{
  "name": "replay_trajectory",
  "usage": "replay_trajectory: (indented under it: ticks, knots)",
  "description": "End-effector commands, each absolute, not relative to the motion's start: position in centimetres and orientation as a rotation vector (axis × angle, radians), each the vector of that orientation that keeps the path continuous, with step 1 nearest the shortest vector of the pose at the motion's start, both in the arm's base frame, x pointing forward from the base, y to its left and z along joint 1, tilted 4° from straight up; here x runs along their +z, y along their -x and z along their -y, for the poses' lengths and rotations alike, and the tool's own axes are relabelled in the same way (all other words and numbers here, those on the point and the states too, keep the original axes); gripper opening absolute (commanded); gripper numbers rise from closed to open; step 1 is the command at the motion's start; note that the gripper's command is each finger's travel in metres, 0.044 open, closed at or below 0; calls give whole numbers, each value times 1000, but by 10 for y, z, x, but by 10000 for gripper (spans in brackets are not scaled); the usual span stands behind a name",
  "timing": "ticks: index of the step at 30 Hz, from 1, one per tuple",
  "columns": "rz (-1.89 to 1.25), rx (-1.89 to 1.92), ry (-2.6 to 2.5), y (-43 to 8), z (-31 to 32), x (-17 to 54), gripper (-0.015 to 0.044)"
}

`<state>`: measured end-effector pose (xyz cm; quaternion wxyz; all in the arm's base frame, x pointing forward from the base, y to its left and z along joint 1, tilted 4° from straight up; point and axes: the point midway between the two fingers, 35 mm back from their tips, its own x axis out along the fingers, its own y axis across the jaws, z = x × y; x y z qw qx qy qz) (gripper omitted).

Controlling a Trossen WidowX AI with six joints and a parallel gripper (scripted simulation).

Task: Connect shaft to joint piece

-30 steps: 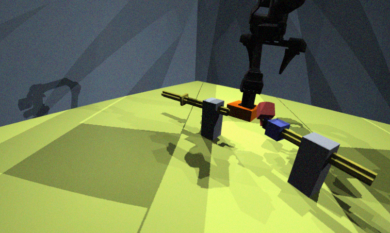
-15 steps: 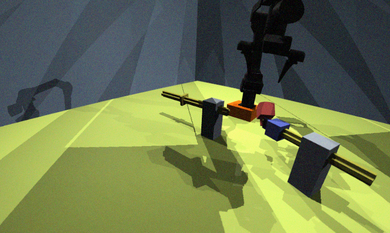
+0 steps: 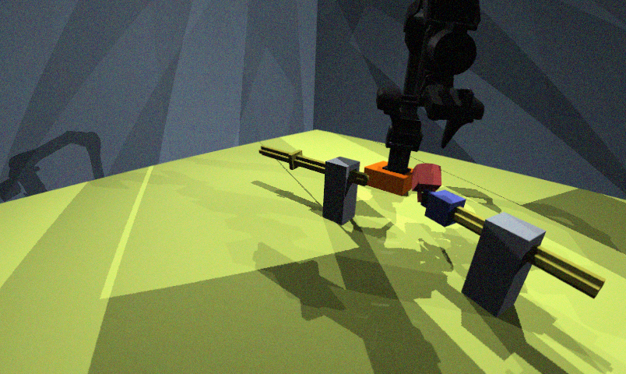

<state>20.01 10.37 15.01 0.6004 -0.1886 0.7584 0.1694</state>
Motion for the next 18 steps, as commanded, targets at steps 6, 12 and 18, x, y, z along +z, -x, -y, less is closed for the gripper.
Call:
replay_trajectory:
  ticks: [6,12,18]
  knots:
    - [-1764,412,443,-199,-105,126,440]
    - [-1764,412,443,-198,-105,108,440]
    - [-1760,415,446,-212,-113,109,440]
